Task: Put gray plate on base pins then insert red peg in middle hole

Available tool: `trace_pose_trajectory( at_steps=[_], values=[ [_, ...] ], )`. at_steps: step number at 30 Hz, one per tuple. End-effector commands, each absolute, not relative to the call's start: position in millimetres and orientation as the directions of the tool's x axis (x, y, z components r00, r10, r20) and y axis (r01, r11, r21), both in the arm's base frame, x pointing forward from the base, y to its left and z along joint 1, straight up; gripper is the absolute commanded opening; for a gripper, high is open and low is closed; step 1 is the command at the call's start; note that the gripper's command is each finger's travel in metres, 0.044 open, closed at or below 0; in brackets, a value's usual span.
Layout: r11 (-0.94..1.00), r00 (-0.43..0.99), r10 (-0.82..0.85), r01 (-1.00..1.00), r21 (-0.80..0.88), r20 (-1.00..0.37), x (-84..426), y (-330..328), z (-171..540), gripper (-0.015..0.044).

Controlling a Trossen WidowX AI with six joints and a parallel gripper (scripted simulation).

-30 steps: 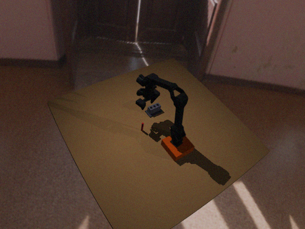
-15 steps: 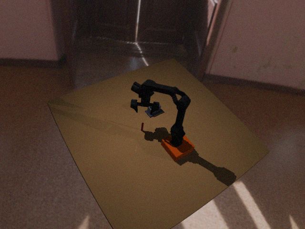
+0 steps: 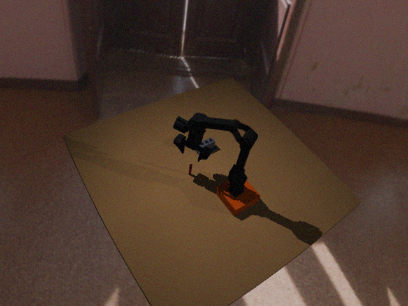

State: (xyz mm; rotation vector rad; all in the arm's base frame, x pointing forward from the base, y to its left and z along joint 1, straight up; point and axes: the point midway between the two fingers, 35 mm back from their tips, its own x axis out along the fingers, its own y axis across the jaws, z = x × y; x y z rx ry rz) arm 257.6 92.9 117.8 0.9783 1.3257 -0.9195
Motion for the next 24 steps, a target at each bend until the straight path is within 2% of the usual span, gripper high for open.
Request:
trace_pose_trajectory(
  at_steps=[1,24],
  values=[
    [0.331,0.023,0.010,0.943,0.025,-1.000,254.2,92.3,95.9,0.0440],
    [0.331,0.023,0.010,0.943,0.025,-1.000,255.1,92.2,58.8,0.0440]
  ],
)
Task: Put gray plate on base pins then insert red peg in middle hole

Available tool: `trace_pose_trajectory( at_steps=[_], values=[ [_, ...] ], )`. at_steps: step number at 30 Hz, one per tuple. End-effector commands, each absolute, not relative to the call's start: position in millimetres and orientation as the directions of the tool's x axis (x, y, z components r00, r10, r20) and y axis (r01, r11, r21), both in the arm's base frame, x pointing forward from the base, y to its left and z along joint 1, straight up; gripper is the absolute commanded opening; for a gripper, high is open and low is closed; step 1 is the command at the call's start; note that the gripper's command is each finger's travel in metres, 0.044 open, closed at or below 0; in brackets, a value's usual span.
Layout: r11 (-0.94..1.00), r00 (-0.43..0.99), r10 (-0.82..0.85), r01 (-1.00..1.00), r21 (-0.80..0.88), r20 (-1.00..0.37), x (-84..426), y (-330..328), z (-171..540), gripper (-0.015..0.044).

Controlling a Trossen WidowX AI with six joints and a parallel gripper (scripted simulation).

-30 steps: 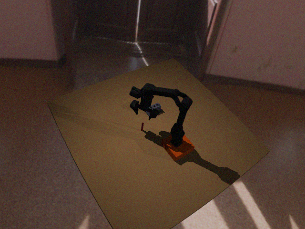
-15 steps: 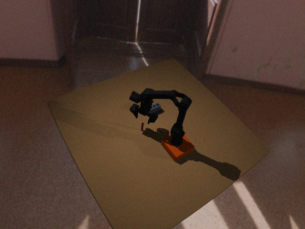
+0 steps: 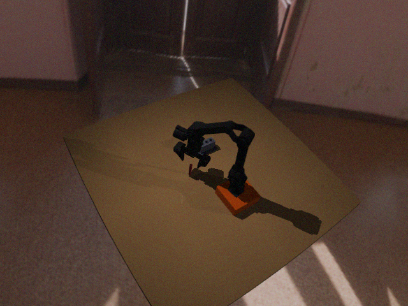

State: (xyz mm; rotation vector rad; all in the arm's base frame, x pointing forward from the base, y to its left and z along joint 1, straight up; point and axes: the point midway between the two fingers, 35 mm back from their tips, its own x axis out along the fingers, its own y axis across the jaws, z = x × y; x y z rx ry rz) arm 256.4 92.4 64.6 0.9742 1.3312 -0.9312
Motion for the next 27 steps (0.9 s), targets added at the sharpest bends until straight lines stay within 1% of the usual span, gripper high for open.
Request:
trace_pose_trajectory(
  at_steps=[1,23,27],
  values=[
    [0.331,0.023,0.010,0.943,0.025,-1.000,255.1,92.3,57.1,0.0440],
    [0.331,0.023,0.010,0.943,0.025,-1.000,253.9,91.7,23.7,0.0440],
    [0.331,0.023,0.010,0.943,0.025,-1.000,253.9,91.7,23.7,0.0335]
  ],
)
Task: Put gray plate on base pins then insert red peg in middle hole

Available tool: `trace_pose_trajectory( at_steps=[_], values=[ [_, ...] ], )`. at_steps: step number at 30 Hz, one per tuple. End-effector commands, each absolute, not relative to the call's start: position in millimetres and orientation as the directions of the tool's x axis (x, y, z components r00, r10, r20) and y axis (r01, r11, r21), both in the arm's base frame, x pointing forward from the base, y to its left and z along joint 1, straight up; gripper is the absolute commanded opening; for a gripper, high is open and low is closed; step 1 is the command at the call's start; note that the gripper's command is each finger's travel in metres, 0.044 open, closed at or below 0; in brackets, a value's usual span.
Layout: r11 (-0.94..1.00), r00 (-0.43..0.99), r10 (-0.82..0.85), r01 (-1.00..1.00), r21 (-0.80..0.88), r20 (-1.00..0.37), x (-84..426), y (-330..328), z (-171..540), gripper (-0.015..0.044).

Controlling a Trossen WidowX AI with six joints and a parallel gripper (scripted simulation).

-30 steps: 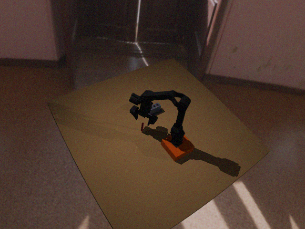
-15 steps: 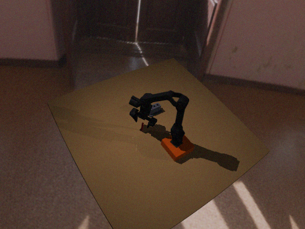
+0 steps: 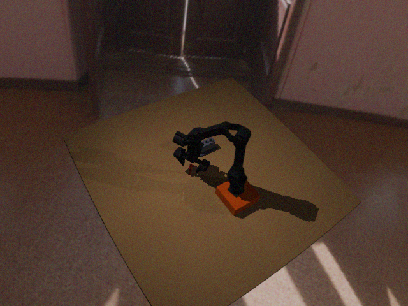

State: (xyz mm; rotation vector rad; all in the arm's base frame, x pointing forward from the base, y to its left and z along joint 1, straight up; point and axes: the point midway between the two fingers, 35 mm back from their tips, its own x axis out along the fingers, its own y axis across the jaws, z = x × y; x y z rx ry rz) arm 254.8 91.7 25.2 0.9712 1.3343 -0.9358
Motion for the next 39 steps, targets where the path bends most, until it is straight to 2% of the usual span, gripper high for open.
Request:
trace_pose_trajectory(
  at_steps=[1,11,18,39],
  values=[
    [0.331,0.023,0.010,0.943,0.025,-1.000,253.9,91.7,23.7,0.0309],
    [0.331,0.023,0.010,0.943,0.025,-1.000,253.9,91.7,23.7,0.0046],
    [0.331,0.023,0.010,0.943,0.025,-1.000,253.9,91.7,23.7,0.0000],
    [0.331,0.023,0.010,0.943,0.025,-1.000,259.1,93.5,76.8,0.0000]
  ],
)
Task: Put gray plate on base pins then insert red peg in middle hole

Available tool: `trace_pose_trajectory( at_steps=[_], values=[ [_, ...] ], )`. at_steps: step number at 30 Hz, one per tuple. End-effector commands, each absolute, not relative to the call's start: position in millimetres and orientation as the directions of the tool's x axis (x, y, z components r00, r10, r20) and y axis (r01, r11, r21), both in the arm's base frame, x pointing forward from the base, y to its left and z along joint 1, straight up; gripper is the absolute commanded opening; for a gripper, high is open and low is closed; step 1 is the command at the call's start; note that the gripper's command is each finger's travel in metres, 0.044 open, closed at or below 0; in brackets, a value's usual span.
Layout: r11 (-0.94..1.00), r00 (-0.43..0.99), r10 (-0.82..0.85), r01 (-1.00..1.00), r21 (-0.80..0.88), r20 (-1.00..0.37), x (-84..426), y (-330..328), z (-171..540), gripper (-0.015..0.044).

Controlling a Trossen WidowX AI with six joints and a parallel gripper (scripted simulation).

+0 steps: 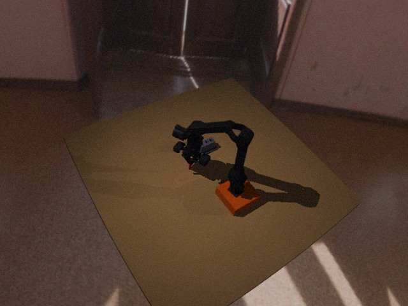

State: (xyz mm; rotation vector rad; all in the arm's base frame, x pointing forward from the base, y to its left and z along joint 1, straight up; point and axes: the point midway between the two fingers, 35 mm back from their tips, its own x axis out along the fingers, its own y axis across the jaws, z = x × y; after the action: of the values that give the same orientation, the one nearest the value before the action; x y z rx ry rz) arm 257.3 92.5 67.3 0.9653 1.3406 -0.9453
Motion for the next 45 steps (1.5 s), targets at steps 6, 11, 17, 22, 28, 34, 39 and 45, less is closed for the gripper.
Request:
trace_pose_trajectory(
  at_steps=[6,11,17,22,28,34,39,45],
  values=[
    [0.331,0.024,0.010,0.943,0.026,-1.000,259.4,93.5,95.8,0.0000],
    [0.331,0.015,0.004,0.943,0.015,-1.000,259.4,91.4,95.8,0.0000],
    [0.331,0.016,0.004,0.943,0.017,-1.000,270.4,79.8,97.0,0.0000],
    [0.327,0.019,-0.001,0.945,0.017,-1.000,278.8,67.8,97.3,0.0000],
    [0.317,0.022,-0.011,0.948,0.017,-1.000,287.6,51.8,97.1,0.0000],
    [0.309,0.019,-0.016,0.951,0.013,-1.000,294.4,36.4,96.5,0.0000],
    [0.304,0.015,-0.019,0.953,0.009,-1.000,299.6,23.7,96.2,0.0000],
    [0.308,0.017,-0.016,0.951,0.011,-1.000,308.1,8.3,97.4,0.0000]
  ],
)
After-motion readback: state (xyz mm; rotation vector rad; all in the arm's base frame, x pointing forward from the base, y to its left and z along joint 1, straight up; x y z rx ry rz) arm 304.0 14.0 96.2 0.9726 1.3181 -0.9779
